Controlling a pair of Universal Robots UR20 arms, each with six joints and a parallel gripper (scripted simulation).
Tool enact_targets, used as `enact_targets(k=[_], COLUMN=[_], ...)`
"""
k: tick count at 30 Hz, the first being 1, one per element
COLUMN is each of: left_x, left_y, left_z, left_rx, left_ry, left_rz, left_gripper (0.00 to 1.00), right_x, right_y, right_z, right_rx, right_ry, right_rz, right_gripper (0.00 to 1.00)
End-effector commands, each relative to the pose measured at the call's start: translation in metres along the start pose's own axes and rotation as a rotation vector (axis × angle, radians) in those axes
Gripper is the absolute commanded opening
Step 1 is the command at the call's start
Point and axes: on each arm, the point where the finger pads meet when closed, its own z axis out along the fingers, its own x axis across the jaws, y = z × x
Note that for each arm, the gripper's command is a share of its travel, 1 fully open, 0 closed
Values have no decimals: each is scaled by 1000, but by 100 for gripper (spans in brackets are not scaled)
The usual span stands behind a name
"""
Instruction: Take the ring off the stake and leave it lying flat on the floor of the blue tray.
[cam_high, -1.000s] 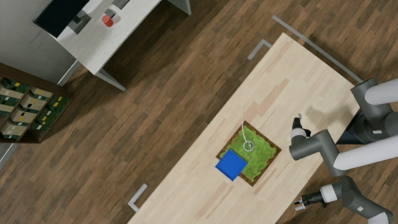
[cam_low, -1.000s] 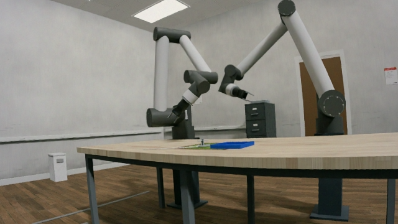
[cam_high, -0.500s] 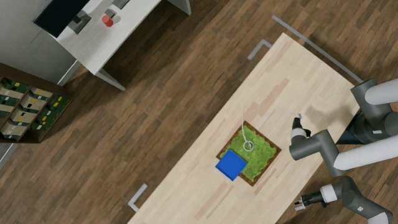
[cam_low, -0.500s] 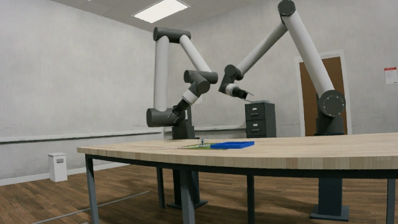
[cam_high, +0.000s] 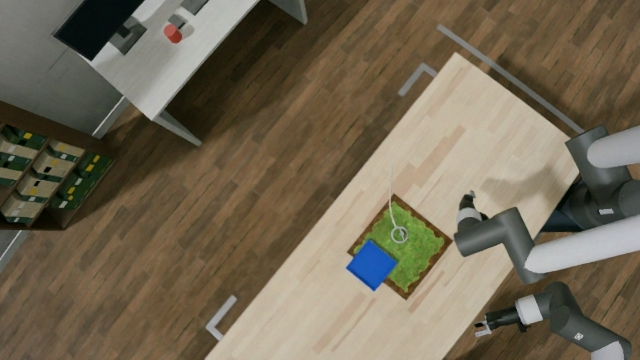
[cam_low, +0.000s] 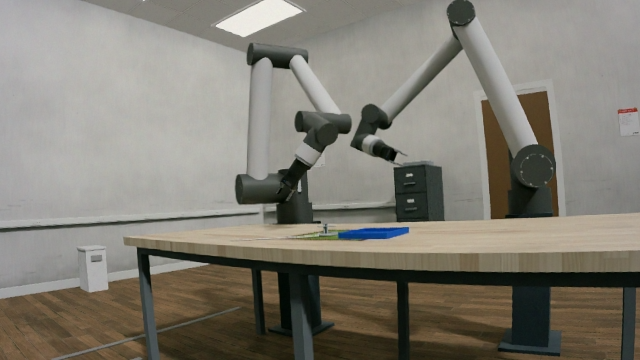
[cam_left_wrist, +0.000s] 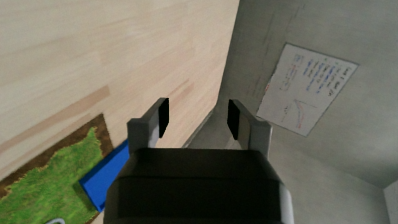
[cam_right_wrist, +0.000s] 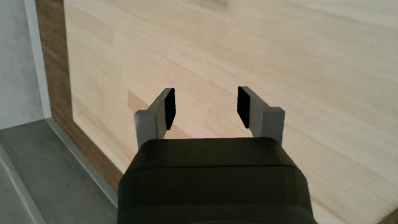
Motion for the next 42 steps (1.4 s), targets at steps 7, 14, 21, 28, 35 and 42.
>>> enact_targets(k=[7,14,21,28,35,42], left_x=[-57,-93,-118,-154,-180,-198], left_y=[-41,-60,-72,-89,-99,-105], left_z=[-5,-18,-30,-56,-83,-110], left_rx=[96,126,133,113,61,-12], left_ry=[-189,-326,-435,-624,-789,-935], left_rz=[151,251,329,462,575,675], left_gripper=[100,100,100,100,100,100], right_x=[10,7,10,12,8,8], right_y=[-4,4,4,-5,-1,0], right_z=[2,-2,2,6,3,2], right_rx=[1,0,4,5,3,2], right_ry=[7,13,8,1,7,8], right_rz=[12,22,18,8,16,17], right_gripper=[100,100,100,100,100,100])
